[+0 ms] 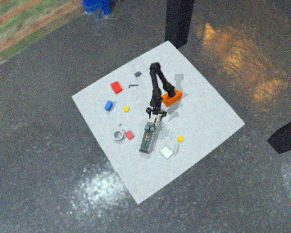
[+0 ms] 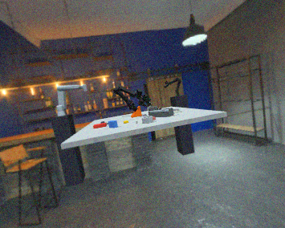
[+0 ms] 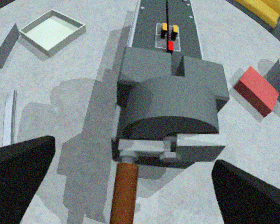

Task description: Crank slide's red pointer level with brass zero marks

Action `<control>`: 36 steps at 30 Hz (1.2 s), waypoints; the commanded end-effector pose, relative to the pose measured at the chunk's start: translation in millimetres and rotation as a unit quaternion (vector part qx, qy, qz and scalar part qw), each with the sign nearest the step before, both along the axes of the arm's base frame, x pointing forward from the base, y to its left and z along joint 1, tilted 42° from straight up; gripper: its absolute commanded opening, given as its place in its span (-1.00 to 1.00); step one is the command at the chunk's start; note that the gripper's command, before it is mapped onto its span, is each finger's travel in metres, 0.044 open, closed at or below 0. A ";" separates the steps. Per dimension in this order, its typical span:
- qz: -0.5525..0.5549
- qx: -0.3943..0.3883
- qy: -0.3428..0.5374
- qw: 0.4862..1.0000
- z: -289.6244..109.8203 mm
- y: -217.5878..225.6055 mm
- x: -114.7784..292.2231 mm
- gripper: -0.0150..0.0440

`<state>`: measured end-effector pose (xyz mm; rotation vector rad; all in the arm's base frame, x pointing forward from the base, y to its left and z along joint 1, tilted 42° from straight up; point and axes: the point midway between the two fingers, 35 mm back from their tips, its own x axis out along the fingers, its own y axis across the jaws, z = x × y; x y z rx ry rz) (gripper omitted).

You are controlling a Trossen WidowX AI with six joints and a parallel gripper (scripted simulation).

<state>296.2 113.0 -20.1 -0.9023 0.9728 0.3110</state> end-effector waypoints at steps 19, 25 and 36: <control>0.002 -0.005 0.007 1.000 -30.5 -24.8 -2.0 1.00; 0.002 -0.005 0.007 1.000 -37.4 -31.5 -2.7 1.00; 0.002 -0.006 0.007 1.000 -48.4 -42.9 -4.9 1.00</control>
